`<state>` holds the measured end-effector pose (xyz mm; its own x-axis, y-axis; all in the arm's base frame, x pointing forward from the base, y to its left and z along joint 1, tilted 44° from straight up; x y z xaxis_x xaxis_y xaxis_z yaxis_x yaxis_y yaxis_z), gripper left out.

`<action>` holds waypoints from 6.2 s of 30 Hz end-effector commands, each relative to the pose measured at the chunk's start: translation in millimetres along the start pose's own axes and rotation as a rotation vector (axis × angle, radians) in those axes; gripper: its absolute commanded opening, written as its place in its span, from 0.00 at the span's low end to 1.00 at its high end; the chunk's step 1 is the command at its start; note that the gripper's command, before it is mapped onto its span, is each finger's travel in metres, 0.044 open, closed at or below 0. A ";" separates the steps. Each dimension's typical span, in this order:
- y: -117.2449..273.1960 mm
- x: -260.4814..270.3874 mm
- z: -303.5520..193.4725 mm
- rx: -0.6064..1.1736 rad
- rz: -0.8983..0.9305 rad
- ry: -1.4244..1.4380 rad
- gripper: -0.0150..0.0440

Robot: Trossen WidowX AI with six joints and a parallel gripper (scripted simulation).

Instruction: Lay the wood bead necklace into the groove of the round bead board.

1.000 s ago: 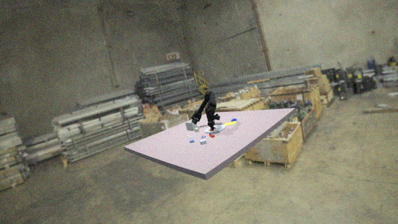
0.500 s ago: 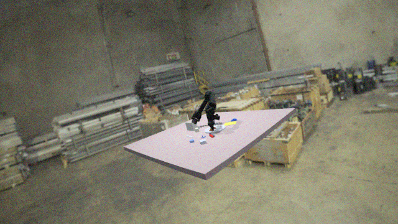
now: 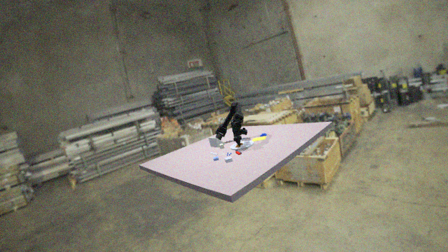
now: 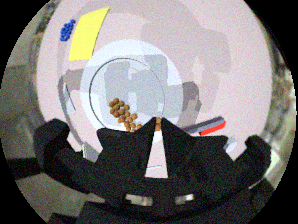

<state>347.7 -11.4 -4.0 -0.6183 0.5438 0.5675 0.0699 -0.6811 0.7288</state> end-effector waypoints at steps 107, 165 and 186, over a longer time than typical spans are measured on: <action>37.1 63.6 -10.1 0.000 0.003 -1.985 0.78; 3.3 63.4 -9.6 -0.002 -0.002 -1.979 0.25; 3.3 63.4 -9.6 -0.002 -0.002 -1.979 0.25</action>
<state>301.4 16.1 30.6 0.9642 0.2327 0.1272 0.0677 -0.6797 0.7303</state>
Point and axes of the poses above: the point midway between the two fingers, 35 mm back from their tips, its own y axis back along the fingers, its own x axis across the jaws, z = x × y, the point moved 2 cm from there along y, back along the fingers, and after that the axes turned 13 degrees about -y, right-handed, at the moved point
